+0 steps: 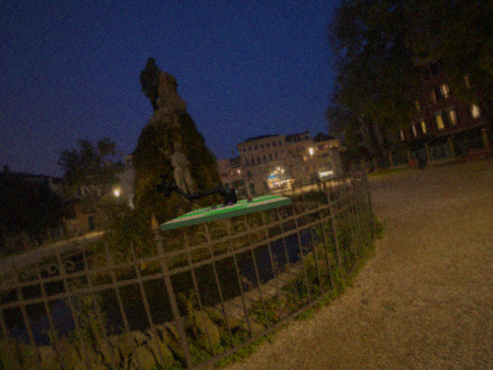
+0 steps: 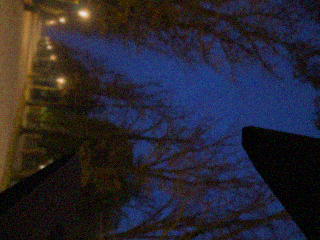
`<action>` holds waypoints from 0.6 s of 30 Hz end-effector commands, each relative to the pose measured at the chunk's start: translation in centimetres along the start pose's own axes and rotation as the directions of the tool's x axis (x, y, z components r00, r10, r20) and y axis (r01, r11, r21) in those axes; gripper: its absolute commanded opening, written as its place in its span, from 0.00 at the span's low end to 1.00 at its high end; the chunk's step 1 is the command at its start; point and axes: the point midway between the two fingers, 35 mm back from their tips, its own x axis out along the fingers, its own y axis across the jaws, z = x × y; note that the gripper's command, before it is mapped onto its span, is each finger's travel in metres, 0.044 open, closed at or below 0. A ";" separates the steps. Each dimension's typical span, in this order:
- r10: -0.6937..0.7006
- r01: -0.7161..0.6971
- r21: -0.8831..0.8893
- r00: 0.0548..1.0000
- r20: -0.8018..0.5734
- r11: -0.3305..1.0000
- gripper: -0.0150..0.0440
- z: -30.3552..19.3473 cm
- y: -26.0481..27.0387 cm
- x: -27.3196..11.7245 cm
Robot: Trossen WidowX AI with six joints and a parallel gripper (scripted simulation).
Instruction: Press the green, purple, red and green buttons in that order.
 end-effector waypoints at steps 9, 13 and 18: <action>0.078 -0.176 -0.630 0.980 -0.180 0.756 0.93 -2.7 -10.7 -3.6; 0.075 -0.221 -0.843 0.975 -0.211 0.491 0.93 -1.5 -16.6 -3.6; 0.071 -0.203 -0.978 0.977 -0.199 0.050 0.93 2.6 -23.5 -1.8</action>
